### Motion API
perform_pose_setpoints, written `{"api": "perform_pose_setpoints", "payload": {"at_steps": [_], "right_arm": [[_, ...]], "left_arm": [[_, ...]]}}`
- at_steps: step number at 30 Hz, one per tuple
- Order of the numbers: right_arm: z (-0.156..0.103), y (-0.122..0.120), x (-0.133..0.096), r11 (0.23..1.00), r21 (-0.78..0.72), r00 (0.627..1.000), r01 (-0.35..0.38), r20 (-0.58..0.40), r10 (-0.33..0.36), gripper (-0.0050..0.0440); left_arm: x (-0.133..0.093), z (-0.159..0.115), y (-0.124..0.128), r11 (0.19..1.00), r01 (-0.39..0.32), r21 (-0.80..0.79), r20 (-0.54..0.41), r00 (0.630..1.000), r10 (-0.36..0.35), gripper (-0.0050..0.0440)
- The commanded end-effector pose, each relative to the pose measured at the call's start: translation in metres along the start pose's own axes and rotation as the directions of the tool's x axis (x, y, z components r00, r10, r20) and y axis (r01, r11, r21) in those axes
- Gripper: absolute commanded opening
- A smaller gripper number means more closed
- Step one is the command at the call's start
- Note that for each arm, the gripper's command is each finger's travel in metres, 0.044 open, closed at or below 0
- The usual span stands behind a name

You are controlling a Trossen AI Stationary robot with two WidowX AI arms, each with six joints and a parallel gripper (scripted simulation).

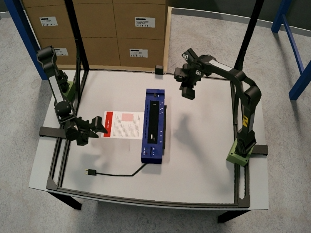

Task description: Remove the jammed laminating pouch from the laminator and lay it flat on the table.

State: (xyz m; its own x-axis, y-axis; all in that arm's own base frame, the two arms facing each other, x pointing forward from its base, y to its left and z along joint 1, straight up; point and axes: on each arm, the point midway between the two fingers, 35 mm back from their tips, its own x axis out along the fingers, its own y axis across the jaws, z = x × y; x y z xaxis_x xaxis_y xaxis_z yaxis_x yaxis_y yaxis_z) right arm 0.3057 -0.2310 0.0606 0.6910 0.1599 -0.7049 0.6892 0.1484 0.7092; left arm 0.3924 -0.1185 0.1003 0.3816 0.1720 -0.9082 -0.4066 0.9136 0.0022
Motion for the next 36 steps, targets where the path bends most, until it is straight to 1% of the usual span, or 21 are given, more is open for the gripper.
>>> {"api": "perform_pose_setpoints", "payload": {"at_steps": [1, 2, 16, 18, 19, 35, 36], "right_arm": [[0.005, 0.019, -0.012, 1.0, -0.019, 1.0, -0.008, 0.022, 0.008, 0.0347], [0.003, 0.008, -0.006, 1.0, -0.017, 1.0, -0.011, 0.018, 0.011, 0.0347], [0.006, 0.056, -0.032, 1.0, -0.021, 1.0, -0.008, 0.023, 0.008, 0.0347], [0.006, 0.056, -0.032, 1.0, -0.021, 1.0, -0.008, 0.023, 0.008, 0.0347], [0.004, 0.042, -0.025, 1.0, -0.018, 1.0, -0.011, 0.016, 0.011, 0.0347], [0.004, 0.042, -0.025, 1.0, -0.018, 1.0, -0.011, 0.016, 0.011, 0.0347], [0.006, 0.048, -0.027, 0.999, -0.027, 1.0, -0.018, 0.025, 0.018, 0.0347]], "left_arm": [[-0.009, 0.006, -0.002, 1.0, 0.02, -0.009, 0.021, 1.0, -0.02, -0.005], [-0.009, 0.006, -0.002, 1.0, 0.02, -0.009, 0.021, 1.0, -0.02, -0.005], [-0.009, 0.006, -0.002, 1.0, 0.02, -0.009, 0.021, 1.0, -0.02, -0.005], [-0.009, 0.006, -0.002, 1.0, 0.02, -0.009, 0.021, 1.0, -0.02, -0.005], [-0.009, 0.006, -0.002, 1.0, 0.02, -0.009, 0.021, 1.0, -0.02, -0.005], [-0.009, 0.006, -0.002, 1.0, 0.02, -0.009, 0.021, 1.0, -0.02, -0.005], [-0.009, 0.006, -0.002, 1.0, 0.02, -0.009, 0.021, 1.0, -0.02, -0.005]]}}
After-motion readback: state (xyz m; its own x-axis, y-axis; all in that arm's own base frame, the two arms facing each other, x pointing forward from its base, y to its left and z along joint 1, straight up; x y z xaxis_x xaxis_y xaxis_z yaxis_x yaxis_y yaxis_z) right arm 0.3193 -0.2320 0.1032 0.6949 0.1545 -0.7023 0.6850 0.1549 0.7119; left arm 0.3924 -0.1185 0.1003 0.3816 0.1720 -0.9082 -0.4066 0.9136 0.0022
